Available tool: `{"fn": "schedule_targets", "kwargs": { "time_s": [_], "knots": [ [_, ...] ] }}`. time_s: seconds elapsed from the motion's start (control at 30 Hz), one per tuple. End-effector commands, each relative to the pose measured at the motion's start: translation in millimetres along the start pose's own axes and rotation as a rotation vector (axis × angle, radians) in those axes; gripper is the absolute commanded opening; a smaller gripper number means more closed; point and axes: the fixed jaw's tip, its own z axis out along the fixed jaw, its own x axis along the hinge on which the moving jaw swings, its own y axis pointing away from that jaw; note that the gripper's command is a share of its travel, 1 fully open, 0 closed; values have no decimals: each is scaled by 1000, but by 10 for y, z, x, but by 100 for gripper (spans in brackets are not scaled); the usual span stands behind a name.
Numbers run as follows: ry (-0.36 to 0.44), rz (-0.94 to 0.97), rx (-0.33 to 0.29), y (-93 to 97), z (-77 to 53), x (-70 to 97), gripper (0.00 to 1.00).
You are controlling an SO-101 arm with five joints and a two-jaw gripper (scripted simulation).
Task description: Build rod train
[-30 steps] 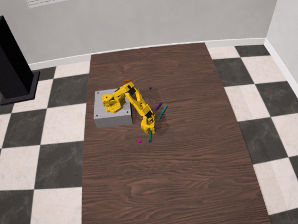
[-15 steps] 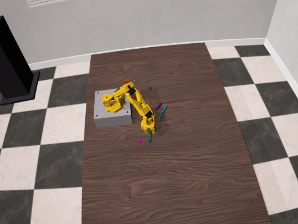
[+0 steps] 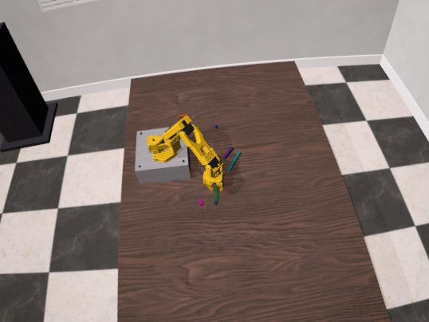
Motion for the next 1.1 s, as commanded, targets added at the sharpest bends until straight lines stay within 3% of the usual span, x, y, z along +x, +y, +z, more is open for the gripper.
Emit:
{"fn": "schedule_targets", "kwargs": {
  "time_s": [0.0, 0.6, 1.07],
  "knots": [
    [-4, 2, -2, 26, -67, 4, 17],
    [-4, 2, -2, 26, -126, 3, 17],
    [-4, 2, -2, 24, -315, 6, 17]
  ]
}}
